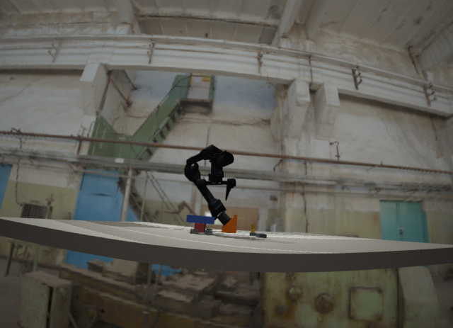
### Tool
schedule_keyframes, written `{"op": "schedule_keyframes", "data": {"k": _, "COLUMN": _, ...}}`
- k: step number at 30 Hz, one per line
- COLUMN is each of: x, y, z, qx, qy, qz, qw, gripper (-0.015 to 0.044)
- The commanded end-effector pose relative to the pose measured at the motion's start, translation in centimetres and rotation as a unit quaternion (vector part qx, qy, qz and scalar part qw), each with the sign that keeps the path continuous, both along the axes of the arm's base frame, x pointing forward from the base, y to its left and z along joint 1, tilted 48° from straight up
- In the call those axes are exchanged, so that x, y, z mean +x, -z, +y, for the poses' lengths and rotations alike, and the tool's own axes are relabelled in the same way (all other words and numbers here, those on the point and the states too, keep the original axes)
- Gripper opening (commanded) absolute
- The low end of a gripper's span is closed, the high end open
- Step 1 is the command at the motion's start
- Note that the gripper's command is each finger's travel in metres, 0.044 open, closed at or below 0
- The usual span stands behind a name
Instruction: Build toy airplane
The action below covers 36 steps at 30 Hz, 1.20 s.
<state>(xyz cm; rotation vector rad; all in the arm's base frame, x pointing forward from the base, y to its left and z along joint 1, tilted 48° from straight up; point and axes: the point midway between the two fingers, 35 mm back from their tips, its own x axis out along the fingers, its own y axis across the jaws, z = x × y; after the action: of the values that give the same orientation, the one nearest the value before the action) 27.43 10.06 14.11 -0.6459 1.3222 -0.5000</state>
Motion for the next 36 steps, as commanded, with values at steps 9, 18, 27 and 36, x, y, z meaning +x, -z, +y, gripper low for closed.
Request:
{"op": "schedule_keyframes", "data": {"k": 9, "x": -10.4, "y": 14.0, "z": 10.4, "qx": -0.023, "qy": 0.018, "qz": 0.025, "qw": 0.999, "gripper": 0.044}}
{"op": "schedule_keyframes", "data": {"k": 18, "x": -11.5, "y": 15.8, "z": 10.1, "qx": -0.03, "qy": 0.023, "qz": 0.021, "qw": 0.999, "gripper": 0.044}}
{"op": "schedule_keyframes", "data": {"k": 27, "x": -10.9, "y": 19.1, "z": 6.5, "qx": -0.03, "qy": 0.023, "qz": 0.021, "qw": 0.999, "gripper": 0.044}}
{"op": "schedule_keyframes", "data": {"k": 36, "x": -10.7, "y": 20.2, "z": 5.4, "qx": -0.03, "qy": 0.023, "qz": 0.02, "qw": 0.999, "gripper": 0.044}}
